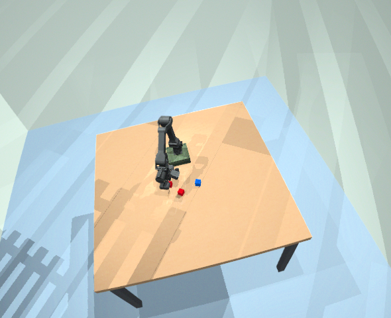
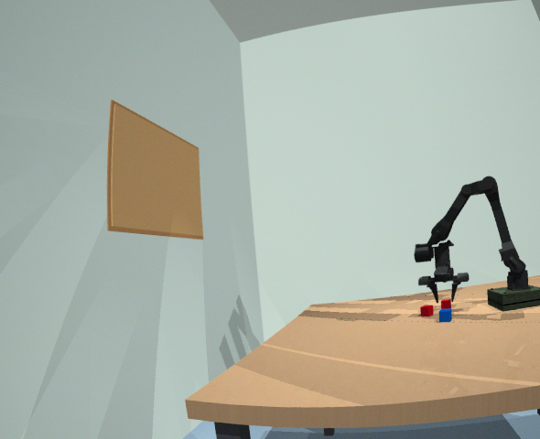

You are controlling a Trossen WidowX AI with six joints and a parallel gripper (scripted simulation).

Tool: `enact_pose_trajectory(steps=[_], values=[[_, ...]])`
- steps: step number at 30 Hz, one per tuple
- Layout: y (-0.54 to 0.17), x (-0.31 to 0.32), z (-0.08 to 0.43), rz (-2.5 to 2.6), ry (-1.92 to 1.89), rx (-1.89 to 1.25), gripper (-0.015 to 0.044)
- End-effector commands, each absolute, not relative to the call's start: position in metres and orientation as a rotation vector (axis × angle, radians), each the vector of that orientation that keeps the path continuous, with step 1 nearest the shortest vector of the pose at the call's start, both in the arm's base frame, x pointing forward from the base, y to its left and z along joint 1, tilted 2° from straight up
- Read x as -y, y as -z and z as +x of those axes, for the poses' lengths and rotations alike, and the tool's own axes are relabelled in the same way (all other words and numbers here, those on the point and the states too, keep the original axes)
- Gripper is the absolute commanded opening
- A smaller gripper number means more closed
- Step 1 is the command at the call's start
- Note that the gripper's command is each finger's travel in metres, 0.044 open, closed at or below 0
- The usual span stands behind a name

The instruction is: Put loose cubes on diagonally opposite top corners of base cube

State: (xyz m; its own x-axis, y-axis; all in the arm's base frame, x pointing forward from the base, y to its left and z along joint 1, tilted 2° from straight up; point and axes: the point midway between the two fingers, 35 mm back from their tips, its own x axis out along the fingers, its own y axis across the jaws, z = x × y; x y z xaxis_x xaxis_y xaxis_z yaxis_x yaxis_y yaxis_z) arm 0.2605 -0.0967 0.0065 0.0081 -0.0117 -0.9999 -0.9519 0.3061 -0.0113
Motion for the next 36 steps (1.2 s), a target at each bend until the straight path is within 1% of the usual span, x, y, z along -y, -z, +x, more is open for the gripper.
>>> enact_pose_trajectory(steps=[1,2,8,14,36], values=[[0.003,0.096,0.257,-0.989,-0.976,-1.350,0.0265],[0.003,0.096,0.256,-0.989,-0.976,-1.350,0.0265],[0.003,0.096,0.256,-0.989,-0.976,-1.350,0.0108],[-0.001,0.097,0.258,-0.989,-0.976,-1.350,0.0105],[-0.070,0.098,0.264,-0.989,-0.975,-1.349,0.0105]])
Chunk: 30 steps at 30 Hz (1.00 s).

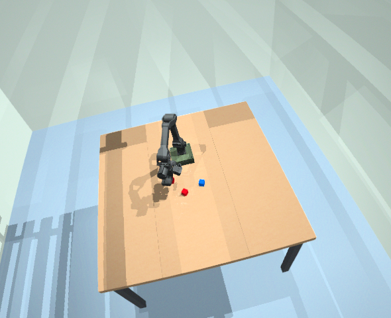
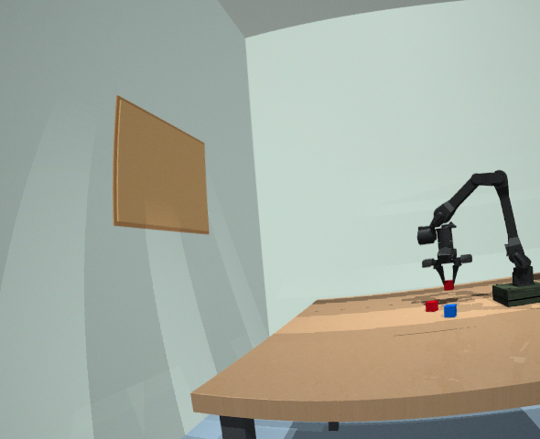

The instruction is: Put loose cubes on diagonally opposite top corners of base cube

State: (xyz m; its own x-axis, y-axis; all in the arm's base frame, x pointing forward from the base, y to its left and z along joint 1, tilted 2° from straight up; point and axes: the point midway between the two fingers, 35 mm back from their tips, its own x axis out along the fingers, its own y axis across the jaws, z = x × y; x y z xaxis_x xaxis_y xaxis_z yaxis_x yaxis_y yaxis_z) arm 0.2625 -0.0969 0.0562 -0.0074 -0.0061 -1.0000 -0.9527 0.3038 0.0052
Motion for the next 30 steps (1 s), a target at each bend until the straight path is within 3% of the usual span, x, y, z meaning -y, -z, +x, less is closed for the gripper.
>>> enact_pose_trajectory(steps=[1,12,30], values=[[-0.073,0.098,0.264,-0.989,-0.975,-1.349,0.0105],[-0.107,0.096,0.260,-0.989,-0.976,-1.350,0.0105],[-0.097,0.053,0.275,-0.831,-0.819,-1.415,0.0105]])
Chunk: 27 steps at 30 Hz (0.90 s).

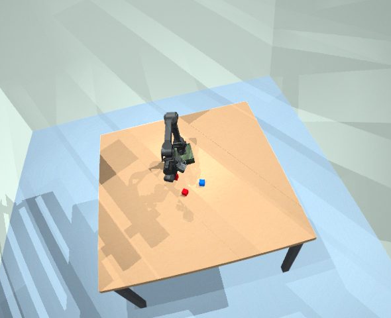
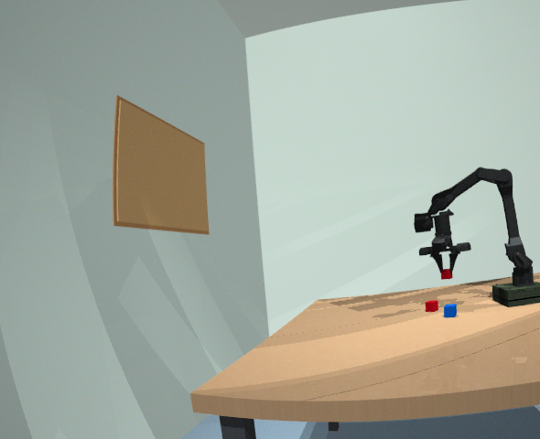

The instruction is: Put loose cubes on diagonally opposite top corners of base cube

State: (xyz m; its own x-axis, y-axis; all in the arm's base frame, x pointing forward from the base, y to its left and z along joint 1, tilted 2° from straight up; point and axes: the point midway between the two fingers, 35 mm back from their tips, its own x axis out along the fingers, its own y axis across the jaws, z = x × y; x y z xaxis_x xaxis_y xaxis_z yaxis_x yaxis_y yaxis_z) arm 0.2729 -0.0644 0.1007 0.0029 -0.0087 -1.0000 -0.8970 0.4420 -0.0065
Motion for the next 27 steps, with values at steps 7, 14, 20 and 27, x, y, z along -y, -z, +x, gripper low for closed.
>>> enact_pose_trajectory(steps=[7,14,20,27], values=[[-0.092,0.032,0.280,-0.753,-0.744,-1.442,0.0105],[-0.087,0.010,0.283,-0.675,-0.668,-1.467,0.0105],[-0.082,-0.009,0.285,-0.608,-0.603,-1.486,0.0105],[-0.077,-0.032,0.284,-0.529,-0.528,-1.506,0.0105]])
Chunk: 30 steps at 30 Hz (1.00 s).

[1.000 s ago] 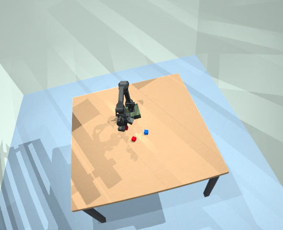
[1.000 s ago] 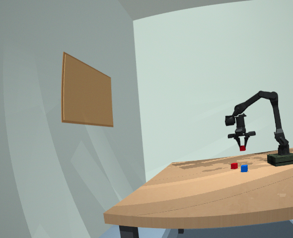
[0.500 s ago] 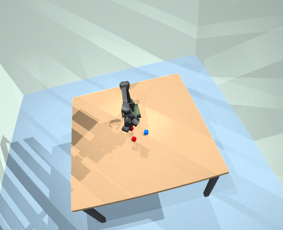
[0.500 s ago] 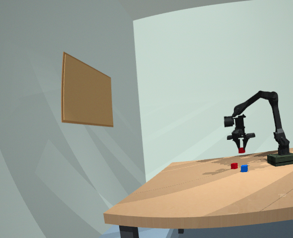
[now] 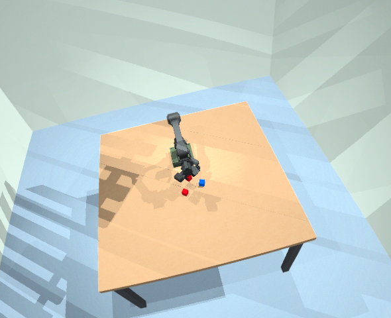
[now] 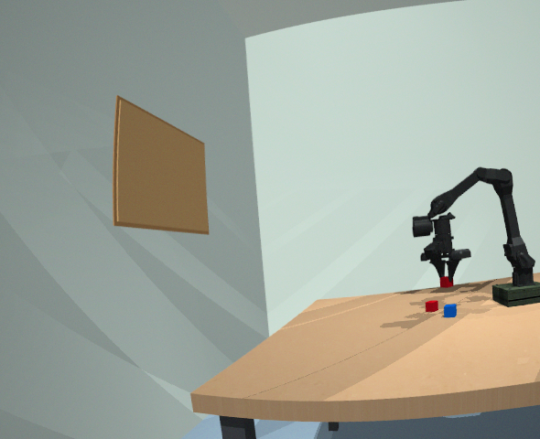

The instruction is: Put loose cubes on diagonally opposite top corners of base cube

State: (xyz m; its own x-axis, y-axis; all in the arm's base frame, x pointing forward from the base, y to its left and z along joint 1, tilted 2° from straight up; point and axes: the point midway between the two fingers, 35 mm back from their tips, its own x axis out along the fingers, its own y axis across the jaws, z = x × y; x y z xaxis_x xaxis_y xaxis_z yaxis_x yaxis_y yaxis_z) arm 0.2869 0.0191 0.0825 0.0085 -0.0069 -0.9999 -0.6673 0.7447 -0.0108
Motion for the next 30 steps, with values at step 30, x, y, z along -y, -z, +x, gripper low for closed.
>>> enact_pose_trajectory(steps=[30], values=[[-0.063,-0.094,0.274,-0.309,-0.316,-1.550,0.0105]])
